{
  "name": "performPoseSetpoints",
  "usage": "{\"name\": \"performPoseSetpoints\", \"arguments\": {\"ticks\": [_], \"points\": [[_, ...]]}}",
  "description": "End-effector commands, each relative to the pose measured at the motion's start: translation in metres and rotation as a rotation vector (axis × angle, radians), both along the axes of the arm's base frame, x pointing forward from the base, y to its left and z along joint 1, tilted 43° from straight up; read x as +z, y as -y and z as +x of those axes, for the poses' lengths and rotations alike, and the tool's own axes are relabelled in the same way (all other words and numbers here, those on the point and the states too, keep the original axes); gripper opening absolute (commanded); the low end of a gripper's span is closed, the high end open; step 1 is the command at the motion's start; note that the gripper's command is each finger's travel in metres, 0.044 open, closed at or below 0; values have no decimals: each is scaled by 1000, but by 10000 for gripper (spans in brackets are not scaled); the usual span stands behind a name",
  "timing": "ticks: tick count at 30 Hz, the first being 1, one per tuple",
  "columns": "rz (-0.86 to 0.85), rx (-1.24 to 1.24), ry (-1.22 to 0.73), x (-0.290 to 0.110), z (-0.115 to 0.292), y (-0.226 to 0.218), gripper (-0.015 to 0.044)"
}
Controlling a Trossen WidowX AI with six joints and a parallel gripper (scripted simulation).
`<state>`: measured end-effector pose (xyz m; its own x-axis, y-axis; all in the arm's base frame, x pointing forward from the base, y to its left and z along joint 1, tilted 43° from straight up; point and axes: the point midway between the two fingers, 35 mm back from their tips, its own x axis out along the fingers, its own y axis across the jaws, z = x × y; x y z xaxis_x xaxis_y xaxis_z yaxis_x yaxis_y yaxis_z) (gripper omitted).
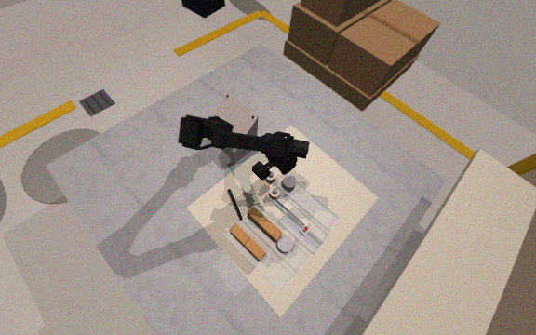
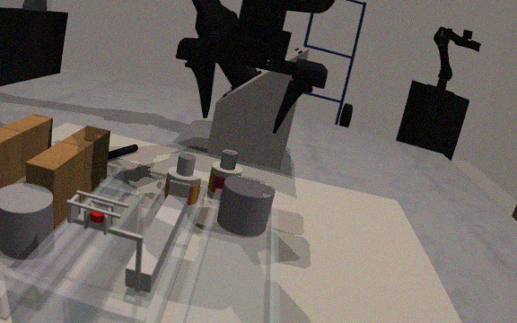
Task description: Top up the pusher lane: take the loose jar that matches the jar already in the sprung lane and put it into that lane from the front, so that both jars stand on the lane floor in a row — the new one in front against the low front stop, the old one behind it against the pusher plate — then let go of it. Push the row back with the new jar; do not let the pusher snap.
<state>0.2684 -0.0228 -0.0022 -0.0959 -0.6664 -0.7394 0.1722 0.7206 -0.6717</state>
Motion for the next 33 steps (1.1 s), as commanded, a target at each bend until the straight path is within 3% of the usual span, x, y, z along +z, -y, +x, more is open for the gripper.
{"name": "performPoseSetpoints", "arguments": {"ticks": [1,33], "points": [[-7,0,-12,-12,-4,16,440],[-10,0,-12,-52,-12,54,440]]}}
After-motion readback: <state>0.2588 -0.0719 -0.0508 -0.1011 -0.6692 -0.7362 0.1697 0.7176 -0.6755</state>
